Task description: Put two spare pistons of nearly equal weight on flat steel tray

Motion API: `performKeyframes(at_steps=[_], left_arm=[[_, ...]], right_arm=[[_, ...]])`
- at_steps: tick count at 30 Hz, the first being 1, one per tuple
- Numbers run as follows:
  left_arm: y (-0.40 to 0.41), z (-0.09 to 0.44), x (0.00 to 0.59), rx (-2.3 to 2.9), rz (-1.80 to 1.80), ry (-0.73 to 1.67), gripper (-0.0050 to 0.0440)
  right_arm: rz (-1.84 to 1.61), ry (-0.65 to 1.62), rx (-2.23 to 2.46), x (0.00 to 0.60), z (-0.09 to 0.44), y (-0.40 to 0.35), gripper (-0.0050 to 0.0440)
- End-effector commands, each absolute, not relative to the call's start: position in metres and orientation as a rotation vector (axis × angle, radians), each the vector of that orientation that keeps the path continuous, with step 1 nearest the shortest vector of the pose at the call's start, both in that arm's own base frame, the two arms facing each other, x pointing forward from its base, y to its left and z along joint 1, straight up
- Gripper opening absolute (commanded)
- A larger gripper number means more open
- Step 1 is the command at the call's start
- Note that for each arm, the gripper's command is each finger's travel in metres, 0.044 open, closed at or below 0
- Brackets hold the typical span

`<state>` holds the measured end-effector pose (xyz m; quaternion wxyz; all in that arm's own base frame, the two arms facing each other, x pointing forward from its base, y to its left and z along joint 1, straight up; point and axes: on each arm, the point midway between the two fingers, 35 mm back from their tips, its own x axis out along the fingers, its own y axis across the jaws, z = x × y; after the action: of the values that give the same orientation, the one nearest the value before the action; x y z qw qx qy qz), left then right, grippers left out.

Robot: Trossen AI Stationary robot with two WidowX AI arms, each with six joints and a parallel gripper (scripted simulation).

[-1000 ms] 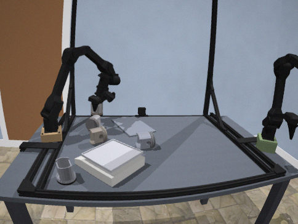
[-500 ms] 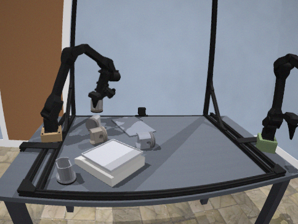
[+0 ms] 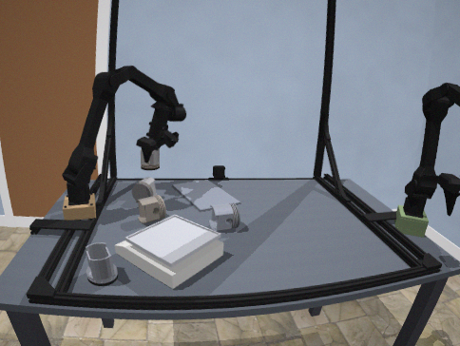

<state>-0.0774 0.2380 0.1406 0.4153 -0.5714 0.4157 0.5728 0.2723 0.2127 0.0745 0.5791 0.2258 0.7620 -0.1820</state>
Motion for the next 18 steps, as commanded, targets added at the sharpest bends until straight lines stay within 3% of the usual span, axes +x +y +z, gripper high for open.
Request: performKeyframes(at_steps=[1, 18], left_arm=[[0.238, 0.141, -0.077, -1.436, 1.436, 1.044, 0.0440], [0.238, 0.141, -0.077, -1.436, 1.436, 1.044, 0.0440]], right_arm=[[-0.443, 1.727, 0.563, 0.273, 0.084, 0.205, 0.0158], [-0.679, 1.456, 0.692, 0.258, 0.094, 0.133, 0.0158]])
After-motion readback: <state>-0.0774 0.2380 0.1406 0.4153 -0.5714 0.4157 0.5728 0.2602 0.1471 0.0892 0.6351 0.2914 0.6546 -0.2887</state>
